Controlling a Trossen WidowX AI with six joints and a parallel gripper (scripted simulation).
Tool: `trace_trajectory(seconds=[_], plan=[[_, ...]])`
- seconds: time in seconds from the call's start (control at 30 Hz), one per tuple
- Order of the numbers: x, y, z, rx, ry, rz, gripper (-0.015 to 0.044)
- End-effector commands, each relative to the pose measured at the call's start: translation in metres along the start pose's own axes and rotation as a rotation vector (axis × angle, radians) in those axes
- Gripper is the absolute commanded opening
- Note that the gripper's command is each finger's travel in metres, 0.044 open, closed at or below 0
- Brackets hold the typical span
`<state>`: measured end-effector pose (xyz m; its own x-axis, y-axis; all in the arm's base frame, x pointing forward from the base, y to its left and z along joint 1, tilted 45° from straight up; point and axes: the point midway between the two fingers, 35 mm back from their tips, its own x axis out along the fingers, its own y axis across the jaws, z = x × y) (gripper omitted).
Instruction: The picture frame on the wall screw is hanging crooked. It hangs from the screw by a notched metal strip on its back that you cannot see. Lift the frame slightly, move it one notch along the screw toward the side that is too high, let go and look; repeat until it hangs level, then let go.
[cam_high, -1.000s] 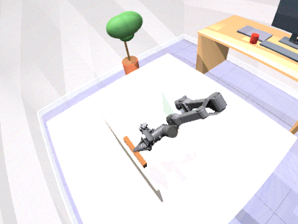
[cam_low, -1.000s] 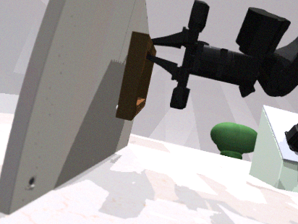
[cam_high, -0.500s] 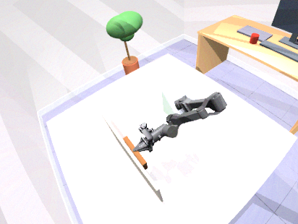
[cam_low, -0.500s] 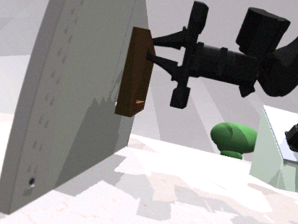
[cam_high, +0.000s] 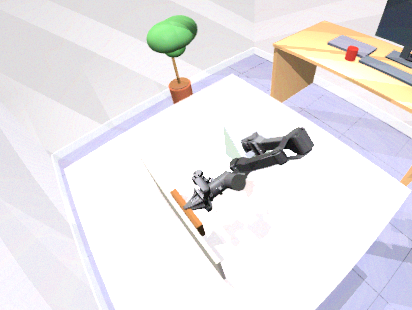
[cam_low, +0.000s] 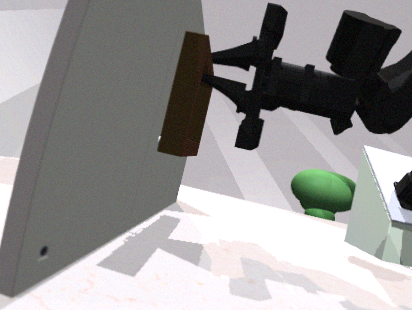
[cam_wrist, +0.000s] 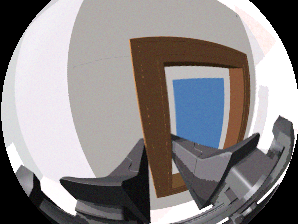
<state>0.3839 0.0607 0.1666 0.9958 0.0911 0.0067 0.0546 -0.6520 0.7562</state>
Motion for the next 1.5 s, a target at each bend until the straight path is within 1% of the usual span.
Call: trace_trajectory(seconds=[0.0,0.47,0.8,0.97,1.13,1.3,1.37,1.47], plan=[[0.0,0.0,0.0,0.026,0.002,0.0,0.0],[0.0,0.0,0.0,0.099,0.002,0.0,0.0],[0.0,0.0,0.0,0.082,0.0,0.001,0.026],[-0.005,0.001,-0.001,0.068,-0.001,0.001,0.026],[-0.047,0.003,-0.007,-0.042,-0.002,-0.001,0.026],[-0.089,-0.001,-0.003,-0.157,-0.004,-0.002,0.026],[-0.099,-0.004,0.0,-0.186,-0.004,-0.003,0.026],[-0.1,-0.004,0.0,-0.189,-0.004,-0.003,0.026]])
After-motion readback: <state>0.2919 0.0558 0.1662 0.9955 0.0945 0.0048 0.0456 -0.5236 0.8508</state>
